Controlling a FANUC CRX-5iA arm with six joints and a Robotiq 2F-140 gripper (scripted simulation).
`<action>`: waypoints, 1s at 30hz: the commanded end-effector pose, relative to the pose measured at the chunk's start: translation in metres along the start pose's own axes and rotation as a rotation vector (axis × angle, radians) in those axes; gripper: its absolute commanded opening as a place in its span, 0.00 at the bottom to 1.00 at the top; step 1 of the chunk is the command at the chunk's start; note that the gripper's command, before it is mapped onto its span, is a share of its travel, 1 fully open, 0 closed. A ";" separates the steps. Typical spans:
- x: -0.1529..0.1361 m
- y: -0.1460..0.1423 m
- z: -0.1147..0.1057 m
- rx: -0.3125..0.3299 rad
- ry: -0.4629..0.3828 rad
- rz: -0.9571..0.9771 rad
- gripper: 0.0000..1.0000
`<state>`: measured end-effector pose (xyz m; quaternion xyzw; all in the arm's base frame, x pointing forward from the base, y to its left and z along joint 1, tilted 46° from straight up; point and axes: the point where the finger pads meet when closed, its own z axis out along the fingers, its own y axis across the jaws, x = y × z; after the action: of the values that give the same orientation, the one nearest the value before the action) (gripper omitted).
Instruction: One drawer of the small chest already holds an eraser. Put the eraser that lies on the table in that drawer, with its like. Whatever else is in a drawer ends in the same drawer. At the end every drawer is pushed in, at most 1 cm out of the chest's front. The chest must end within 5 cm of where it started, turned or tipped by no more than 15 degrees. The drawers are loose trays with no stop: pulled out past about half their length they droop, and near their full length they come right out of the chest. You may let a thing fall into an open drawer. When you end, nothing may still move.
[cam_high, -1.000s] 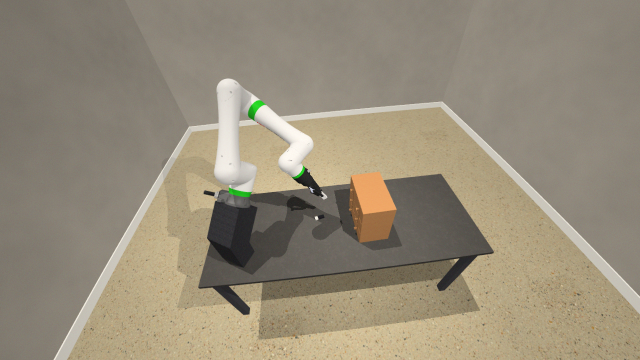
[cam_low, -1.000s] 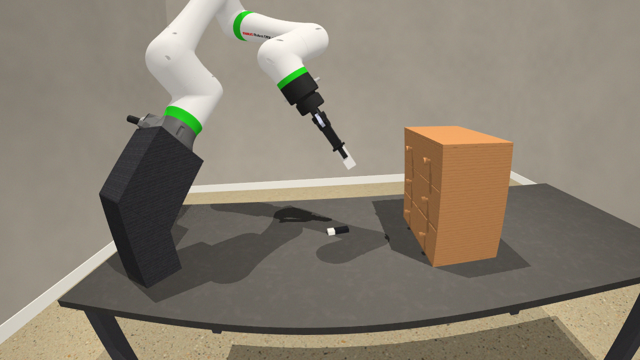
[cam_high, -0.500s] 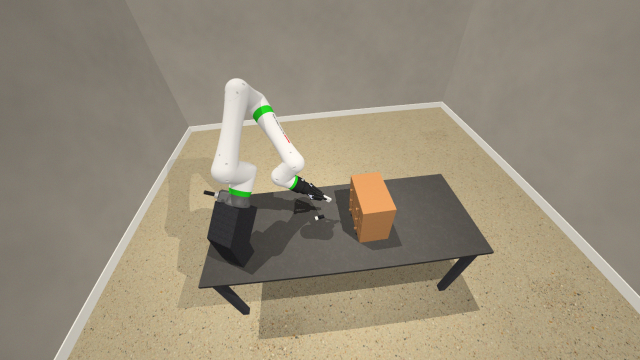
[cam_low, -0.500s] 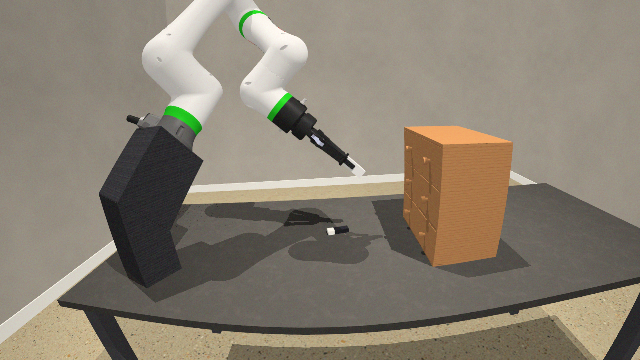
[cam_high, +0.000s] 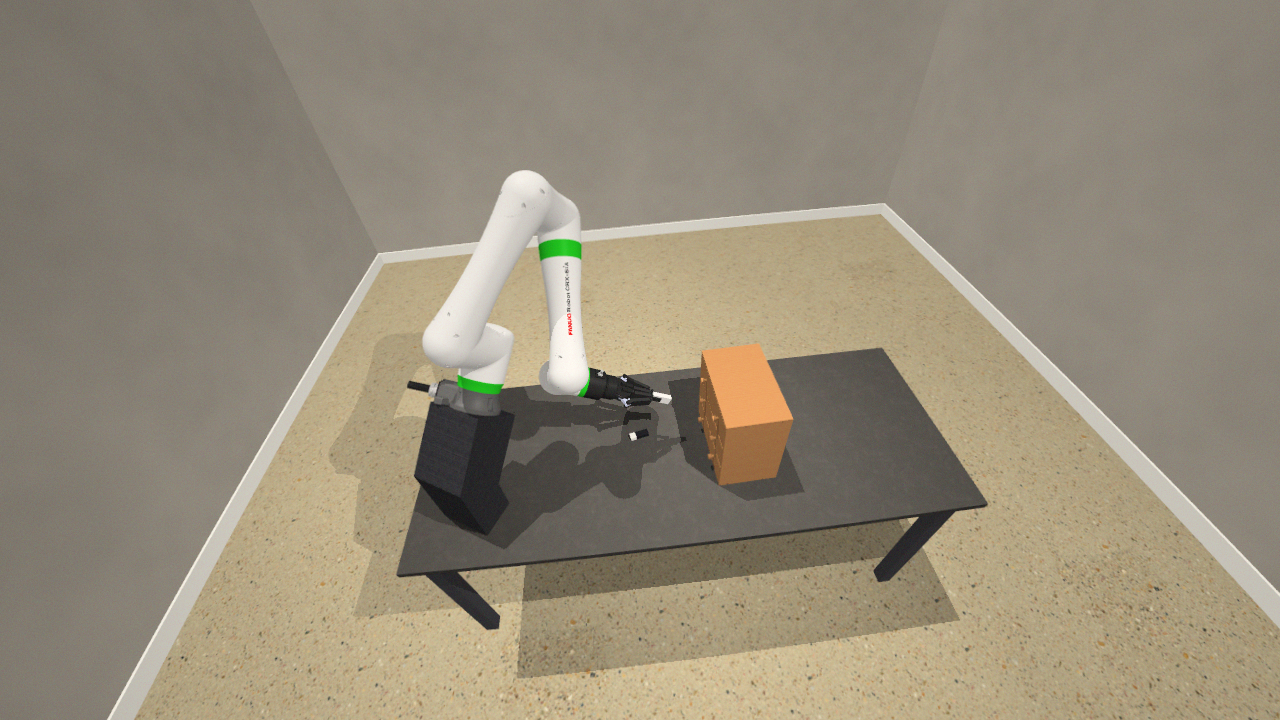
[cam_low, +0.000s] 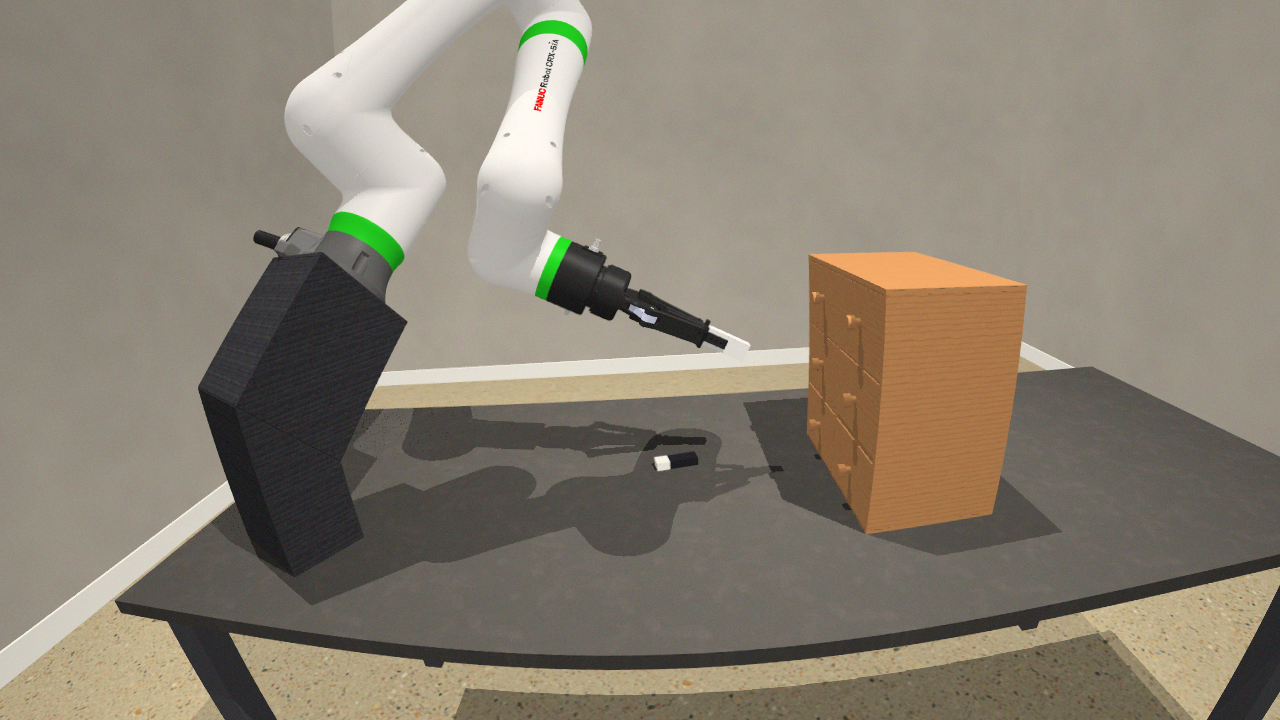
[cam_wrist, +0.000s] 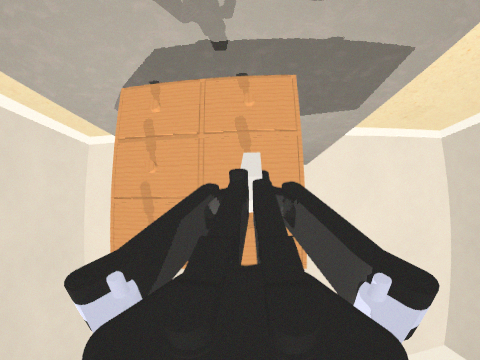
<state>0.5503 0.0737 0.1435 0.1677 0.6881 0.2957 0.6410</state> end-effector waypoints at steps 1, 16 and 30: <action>0.002 -0.003 0.008 0.008 -0.078 -0.005 0.00; 0.004 -0.003 0.015 0.009 -0.141 -0.007 0.00; 0.004 -0.003 0.015 0.009 -0.142 -0.007 0.20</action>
<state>0.5646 0.0766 0.1382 0.1887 0.6427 0.2779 0.6885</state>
